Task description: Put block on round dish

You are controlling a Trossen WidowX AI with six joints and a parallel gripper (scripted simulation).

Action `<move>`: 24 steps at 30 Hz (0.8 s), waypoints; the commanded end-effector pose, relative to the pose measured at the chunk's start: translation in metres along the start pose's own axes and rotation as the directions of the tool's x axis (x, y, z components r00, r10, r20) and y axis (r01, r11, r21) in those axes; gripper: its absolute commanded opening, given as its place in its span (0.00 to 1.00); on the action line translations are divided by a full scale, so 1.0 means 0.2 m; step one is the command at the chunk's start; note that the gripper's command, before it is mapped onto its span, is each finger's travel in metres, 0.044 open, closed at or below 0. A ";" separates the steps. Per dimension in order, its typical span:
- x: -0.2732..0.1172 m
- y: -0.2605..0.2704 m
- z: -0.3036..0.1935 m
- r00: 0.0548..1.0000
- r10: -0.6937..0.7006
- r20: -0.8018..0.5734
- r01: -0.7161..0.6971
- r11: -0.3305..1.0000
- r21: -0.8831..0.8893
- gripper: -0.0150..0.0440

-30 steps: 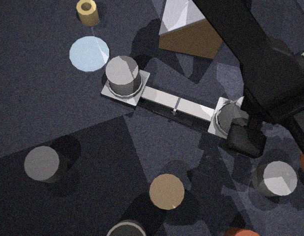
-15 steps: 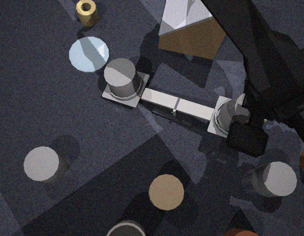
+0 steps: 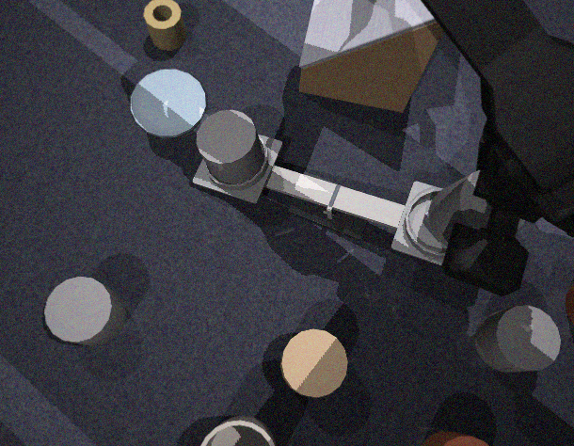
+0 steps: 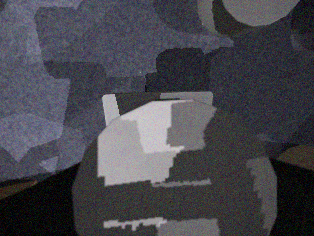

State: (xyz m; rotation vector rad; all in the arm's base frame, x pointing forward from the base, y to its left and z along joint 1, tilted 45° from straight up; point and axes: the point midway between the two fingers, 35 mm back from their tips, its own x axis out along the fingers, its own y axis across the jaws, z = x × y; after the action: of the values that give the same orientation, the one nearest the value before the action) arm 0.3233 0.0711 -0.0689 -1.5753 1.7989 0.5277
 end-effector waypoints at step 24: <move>-0.20 0.01 -0.01 1.000 -0.007 0.010 0.007 1.000 0.010 0.25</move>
State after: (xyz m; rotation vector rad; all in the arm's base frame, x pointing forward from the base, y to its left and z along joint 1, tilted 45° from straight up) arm 0.3208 0.0902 -0.0461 -1.5746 1.8040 0.5246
